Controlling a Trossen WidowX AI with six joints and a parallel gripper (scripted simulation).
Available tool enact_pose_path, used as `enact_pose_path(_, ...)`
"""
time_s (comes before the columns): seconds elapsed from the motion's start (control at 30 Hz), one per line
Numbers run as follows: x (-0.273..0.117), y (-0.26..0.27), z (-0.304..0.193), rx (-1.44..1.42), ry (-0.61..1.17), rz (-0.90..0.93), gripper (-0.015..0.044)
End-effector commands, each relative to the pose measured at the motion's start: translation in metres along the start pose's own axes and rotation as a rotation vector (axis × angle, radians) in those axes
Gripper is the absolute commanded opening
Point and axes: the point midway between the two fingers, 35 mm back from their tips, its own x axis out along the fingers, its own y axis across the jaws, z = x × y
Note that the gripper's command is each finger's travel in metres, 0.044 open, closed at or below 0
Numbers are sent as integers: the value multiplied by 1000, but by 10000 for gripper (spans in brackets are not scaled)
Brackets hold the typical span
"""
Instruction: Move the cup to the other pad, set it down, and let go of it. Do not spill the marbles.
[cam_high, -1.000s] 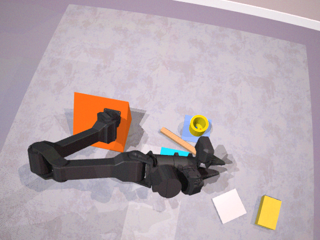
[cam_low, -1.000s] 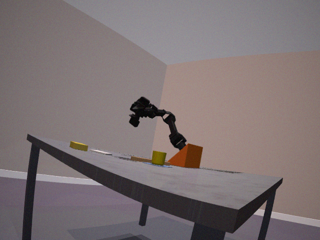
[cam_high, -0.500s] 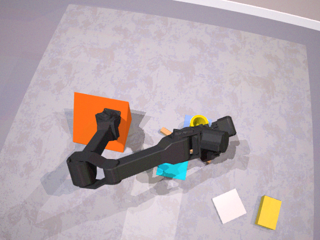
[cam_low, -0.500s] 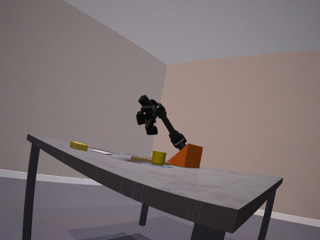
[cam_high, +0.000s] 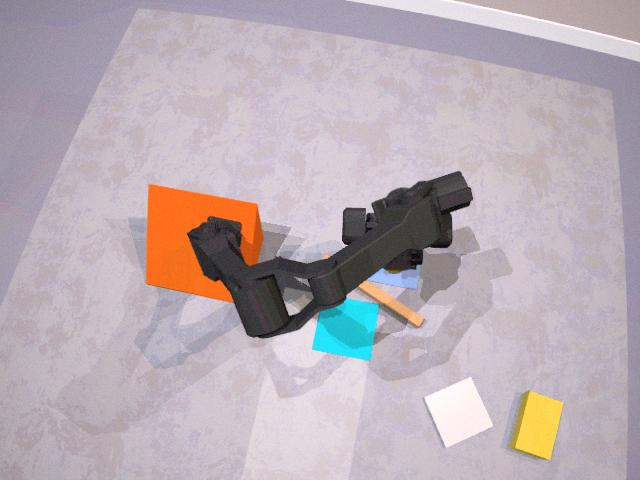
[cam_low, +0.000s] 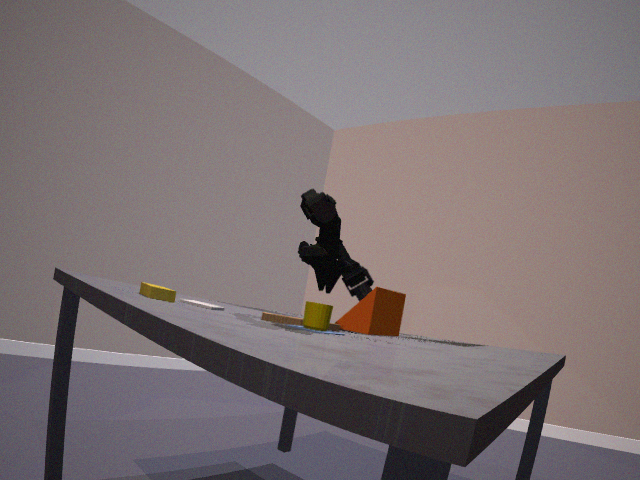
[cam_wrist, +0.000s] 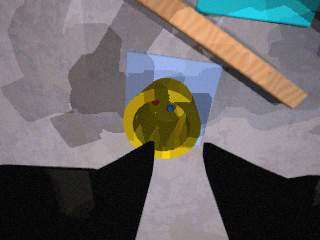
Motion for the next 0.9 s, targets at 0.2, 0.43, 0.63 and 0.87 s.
enact_pose_path(0.2,7,-10,-11,79,-142,-69,167)
enact_pose_path(0.43,12,-10,-10,79,-141,-69,167)
enact_pose_path(0.63,22,-10,-9,79,-141,-69,167)
enact_pose_path(0.87,34,-11,-7,79,-141,-69,167)
